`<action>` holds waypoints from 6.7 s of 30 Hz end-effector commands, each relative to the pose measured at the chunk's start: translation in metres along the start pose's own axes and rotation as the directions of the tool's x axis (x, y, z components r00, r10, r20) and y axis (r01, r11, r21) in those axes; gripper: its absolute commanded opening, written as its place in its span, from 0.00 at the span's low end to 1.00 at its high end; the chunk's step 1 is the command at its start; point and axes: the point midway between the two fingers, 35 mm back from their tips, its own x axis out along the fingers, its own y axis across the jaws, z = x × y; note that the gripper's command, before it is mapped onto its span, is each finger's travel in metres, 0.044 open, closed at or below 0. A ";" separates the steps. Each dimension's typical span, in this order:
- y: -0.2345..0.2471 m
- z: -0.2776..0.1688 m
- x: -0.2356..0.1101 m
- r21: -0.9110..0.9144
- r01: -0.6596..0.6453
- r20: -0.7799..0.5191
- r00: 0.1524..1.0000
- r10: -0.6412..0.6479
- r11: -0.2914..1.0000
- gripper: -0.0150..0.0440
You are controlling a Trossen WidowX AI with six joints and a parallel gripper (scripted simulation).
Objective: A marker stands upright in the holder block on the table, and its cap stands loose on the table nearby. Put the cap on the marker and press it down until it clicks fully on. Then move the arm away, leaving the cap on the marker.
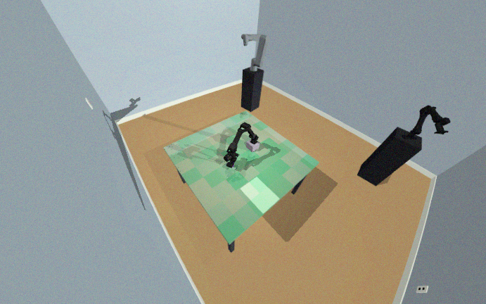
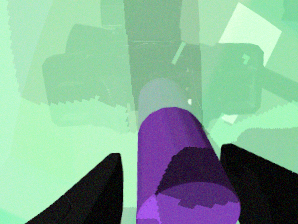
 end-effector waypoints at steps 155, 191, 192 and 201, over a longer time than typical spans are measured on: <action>-0.126 0.075 -0.014 0.002 0.015 0.009 1.000 -0.015 1.000 0.25; -0.126 0.075 -0.014 0.002 0.015 0.009 1.000 -0.015 1.000 0.25; -0.126 0.075 -0.014 0.002 0.015 0.009 1.000 -0.015 1.000 0.25; -0.126 0.075 -0.014 0.002 0.015 0.009 1.000 -0.015 1.000 0.25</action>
